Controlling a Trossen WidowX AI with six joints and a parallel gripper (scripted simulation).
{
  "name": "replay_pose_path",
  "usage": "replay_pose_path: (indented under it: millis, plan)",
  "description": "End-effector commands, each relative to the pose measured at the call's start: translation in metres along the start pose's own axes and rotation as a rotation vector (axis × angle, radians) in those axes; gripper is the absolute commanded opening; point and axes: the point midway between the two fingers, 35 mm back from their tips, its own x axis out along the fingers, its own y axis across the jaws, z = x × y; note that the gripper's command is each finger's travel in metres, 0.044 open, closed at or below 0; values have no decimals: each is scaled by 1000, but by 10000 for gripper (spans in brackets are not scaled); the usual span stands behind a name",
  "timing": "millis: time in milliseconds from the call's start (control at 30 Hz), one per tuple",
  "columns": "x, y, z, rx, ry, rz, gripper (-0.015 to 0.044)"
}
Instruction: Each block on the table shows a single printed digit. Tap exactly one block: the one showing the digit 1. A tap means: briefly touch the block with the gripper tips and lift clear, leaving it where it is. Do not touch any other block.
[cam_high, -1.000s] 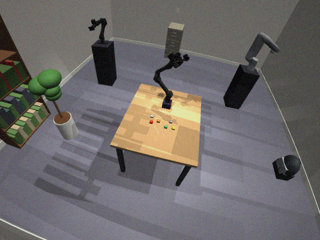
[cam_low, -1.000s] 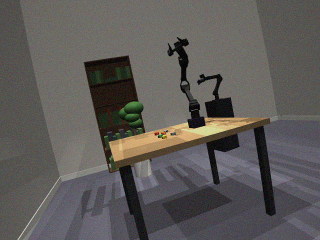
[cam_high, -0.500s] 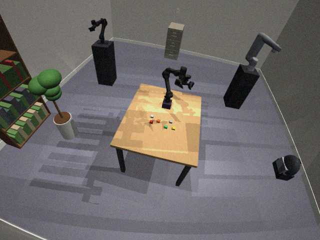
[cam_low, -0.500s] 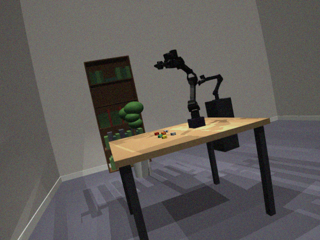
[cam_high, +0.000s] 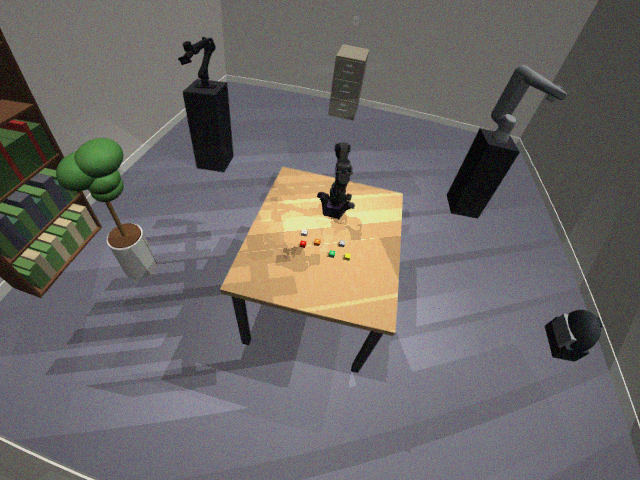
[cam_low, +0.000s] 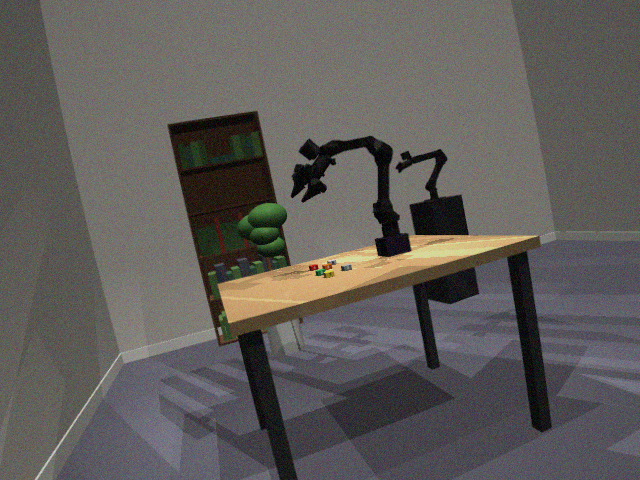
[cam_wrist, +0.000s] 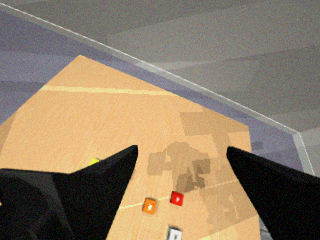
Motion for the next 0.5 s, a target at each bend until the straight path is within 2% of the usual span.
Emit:
replay_pose_path:
  millis: [0, 167, 300, 467]
  plan:
    - [35, -24, -63, 44, 236, 23, 400]
    - [53, -48, -146, 152, 506, 84, 400]
    - [52, -57, -213, 281, 708, 169, 400]
    - [47, -57, -244, 355, 795, 221, 400]
